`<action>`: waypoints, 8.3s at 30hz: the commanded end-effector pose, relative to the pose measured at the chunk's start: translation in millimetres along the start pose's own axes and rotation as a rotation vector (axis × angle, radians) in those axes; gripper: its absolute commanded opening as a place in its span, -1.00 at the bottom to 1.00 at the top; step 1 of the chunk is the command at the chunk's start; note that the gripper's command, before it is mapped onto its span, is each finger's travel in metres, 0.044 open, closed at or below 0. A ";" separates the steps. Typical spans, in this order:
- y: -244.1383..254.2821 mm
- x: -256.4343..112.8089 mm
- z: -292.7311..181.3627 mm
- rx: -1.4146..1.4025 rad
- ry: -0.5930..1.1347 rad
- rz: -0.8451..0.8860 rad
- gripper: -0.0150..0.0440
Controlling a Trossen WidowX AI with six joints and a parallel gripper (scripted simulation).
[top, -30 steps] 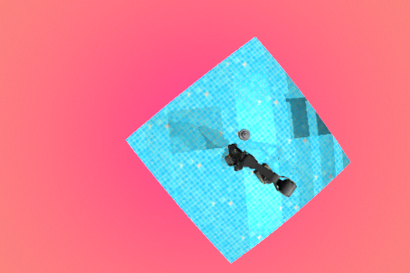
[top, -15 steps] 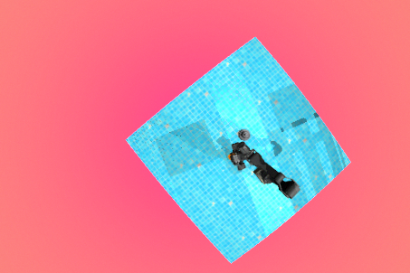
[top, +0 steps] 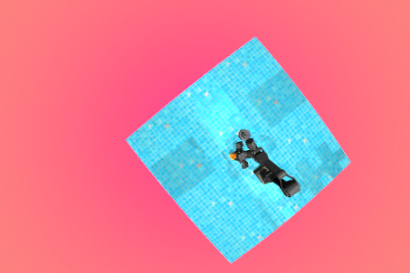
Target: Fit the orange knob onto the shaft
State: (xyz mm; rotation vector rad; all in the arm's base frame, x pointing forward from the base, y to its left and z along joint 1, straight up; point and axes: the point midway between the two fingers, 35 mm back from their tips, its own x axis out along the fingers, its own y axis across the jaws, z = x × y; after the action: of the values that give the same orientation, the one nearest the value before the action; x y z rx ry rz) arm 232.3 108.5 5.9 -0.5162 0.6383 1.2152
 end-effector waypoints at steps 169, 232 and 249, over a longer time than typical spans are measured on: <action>-0.1 -22.4 -8.7 0.987 0.723 -0.405 1.00; 0.2 -95.6 74.3 0.987 0.722 -0.405 -0.49; -30.6 -98.0 59.3 0.986 0.722 -0.408 -0.49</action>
State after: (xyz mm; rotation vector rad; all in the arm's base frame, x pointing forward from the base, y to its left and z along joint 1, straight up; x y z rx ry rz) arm 242.4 77.3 118.2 -0.1941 1.5461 0.1979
